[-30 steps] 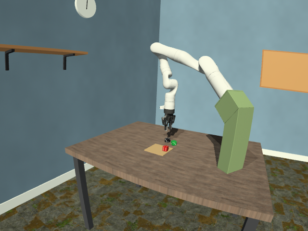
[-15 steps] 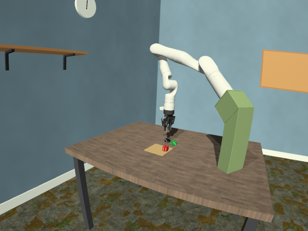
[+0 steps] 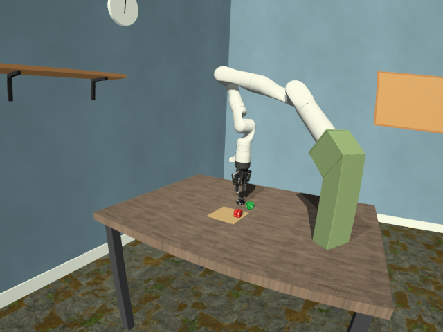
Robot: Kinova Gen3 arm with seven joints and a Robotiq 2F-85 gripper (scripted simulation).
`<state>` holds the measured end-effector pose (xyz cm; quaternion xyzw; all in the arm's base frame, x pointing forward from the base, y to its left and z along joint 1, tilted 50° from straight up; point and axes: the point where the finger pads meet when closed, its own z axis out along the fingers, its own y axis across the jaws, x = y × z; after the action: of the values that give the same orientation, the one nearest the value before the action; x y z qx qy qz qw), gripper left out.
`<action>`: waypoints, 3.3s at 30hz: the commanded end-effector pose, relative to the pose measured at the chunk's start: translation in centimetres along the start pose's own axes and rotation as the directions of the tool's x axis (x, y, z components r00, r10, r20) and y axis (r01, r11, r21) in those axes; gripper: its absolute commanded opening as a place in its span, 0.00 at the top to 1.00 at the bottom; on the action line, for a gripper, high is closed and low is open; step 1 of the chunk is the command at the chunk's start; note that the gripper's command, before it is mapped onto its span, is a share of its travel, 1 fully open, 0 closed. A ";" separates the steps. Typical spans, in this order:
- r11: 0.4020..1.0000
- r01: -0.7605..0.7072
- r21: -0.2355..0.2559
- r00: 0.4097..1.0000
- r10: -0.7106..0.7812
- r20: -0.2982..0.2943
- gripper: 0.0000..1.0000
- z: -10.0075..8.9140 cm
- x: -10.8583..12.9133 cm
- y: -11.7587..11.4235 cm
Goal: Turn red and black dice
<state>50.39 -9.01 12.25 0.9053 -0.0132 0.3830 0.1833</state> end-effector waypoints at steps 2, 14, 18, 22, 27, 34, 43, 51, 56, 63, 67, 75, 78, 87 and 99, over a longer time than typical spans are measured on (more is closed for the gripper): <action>1.000 0.000 -0.006 1.000 0.000 0.007 0.54 0.8 -0.3 0.3; 1.000 0.000 -0.006 1.000 0.000 0.007 0.54 2.1 -0.4 0.3; 1.000 0.000 -0.006 1.000 0.000 0.007 0.54 2.5 -0.4 0.3; 1.000 0.000 -0.006 1.000 0.000 0.007 0.54 2.6 -0.4 0.3; 1.000 0.000 -0.006 1.000 0.000 0.007 0.54 2.7 -0.4 0.3; 1.000 0.000 -0.006 1.000 0.000 0.007 0.54 2.7 -0.4 0.3; 1.000 0.000 -0.006 1.000 0.000 0.007 0.54 2.7 -0.4 0.3; 1.000 0.000 -0.006 1.000 0.000 0.007 0.54 2.7 -0.4 0.3; 1.000 0.000 -0.006 1.000 0.000 0.007 0.54 2.7 -0.4 0.3; 1.000 0.000 -0.006 1.000 0.000 0.007 0.54 2.7 -0.4 0.3; 1.000 0.000 -0.006 1.000 0.000 0.007 0.54 2.7 -0.4 0.3; 1.000 0.000 -0.006 1.000 0.000 0.007 0.54 3.2 -0.4 0.3; 1.000 0.000 -0.006 1.000 0.000 0.007 0.54 3.7 -0.4 0.3; 1.000 0.000 -0.006 1.000 0.000 0.007 0.54 5.6 -0.4 0.3; 1.000 0.000 -0.006 1.000 0.000 0.007 0.54 6.4 -0.4 0.3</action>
<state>54.46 -11.48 8.08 0.9058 -0.0149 0.3805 0.1856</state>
